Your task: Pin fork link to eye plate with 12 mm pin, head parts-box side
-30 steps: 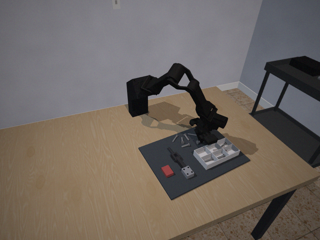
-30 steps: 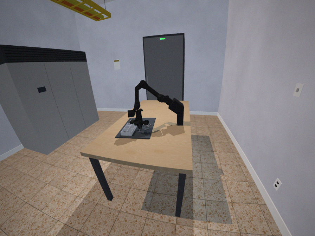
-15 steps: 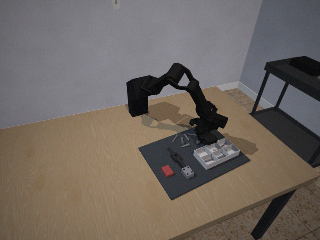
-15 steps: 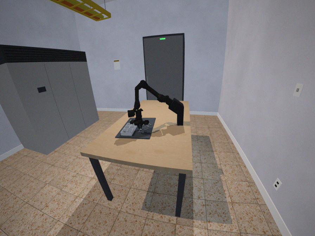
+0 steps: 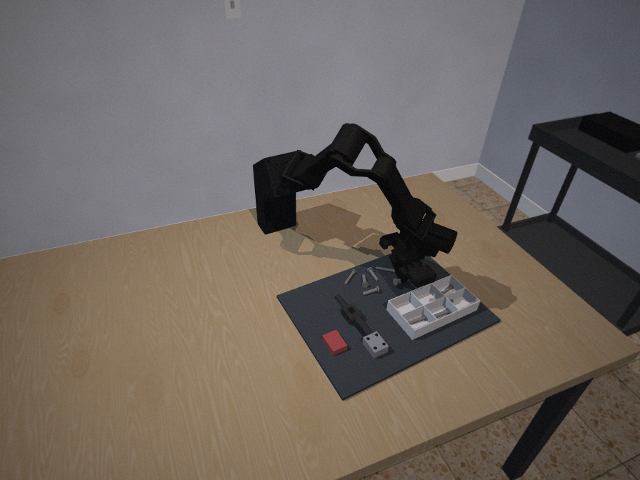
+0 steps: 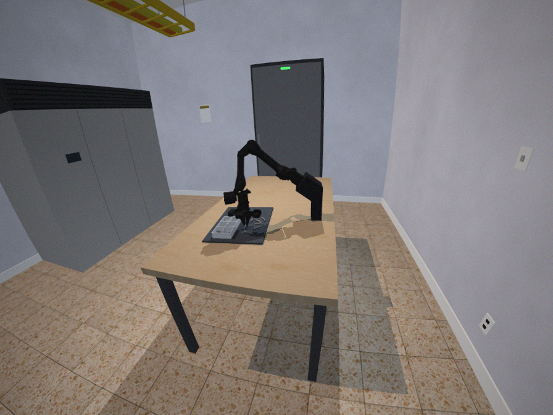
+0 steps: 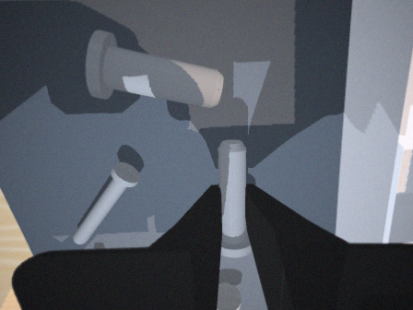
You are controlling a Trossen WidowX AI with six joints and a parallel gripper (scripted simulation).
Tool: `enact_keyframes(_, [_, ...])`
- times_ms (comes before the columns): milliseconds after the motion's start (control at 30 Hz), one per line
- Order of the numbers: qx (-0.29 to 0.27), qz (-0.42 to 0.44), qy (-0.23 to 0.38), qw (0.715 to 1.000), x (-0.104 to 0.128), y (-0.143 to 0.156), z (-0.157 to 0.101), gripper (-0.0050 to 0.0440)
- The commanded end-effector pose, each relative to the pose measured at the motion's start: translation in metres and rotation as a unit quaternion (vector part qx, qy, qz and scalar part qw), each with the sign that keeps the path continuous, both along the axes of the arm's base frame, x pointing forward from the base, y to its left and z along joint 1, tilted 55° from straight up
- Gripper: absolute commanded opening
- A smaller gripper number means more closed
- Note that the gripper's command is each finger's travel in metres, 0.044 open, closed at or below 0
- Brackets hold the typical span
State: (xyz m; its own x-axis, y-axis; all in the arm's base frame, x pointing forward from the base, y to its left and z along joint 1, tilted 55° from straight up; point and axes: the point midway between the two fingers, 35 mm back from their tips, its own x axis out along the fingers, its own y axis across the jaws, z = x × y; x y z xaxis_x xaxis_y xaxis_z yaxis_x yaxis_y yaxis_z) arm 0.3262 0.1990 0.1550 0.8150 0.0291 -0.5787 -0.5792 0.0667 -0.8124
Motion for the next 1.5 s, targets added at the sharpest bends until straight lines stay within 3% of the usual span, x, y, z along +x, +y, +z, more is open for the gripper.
enact_keyframes(0, [0.008, 0.0, -0.01, 1.0, -0.006, 0.0, 0.012, -0.005])
enact_keyframes(800, [0.011, 0.0, -0.012, 1.0, -0.024, 0.0, 0.028, -0.005])
enact_keyframes(1467, [0.009, 0.001, -0.01, 1.0, -0.025, 0.0, 0.027, -0.005])
